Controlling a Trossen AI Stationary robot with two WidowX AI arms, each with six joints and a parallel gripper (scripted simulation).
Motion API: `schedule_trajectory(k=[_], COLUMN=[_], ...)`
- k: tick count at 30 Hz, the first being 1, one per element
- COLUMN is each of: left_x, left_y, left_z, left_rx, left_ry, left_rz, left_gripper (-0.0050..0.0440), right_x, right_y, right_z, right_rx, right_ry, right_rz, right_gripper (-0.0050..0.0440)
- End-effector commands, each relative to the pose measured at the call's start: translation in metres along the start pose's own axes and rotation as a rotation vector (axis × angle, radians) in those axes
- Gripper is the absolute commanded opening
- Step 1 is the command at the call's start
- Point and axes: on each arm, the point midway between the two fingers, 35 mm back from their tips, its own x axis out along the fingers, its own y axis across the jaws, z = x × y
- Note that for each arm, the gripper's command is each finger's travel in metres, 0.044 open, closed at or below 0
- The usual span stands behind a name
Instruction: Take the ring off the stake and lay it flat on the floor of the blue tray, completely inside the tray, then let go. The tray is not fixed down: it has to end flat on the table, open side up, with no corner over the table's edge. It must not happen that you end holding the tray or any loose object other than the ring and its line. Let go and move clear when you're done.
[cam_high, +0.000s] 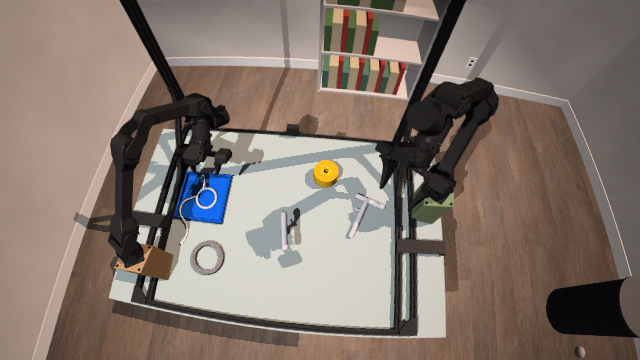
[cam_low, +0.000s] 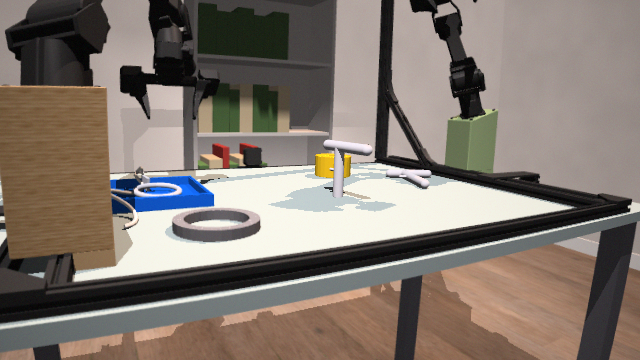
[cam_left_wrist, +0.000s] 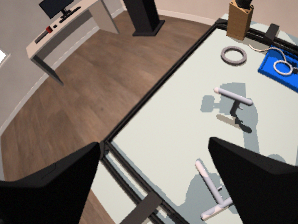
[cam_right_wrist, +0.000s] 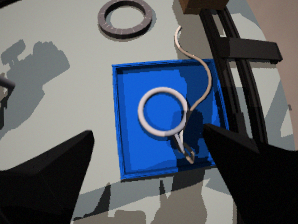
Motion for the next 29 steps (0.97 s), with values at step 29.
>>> schedule_trajectory(k=[29], left_x=[0.000], left_y=[-0.001], left_z=[-0.001], left_rx=[0.002], left_ry=[0.004], left_rz=[-0.005], left_gripper=[0.0400], right_x=[0.069], right_y=[0.177], right_z=[0.113], right_rx=[0.030], right_ry=[-0.018], right_rz=[0.008], right_gripper=[0.0400])
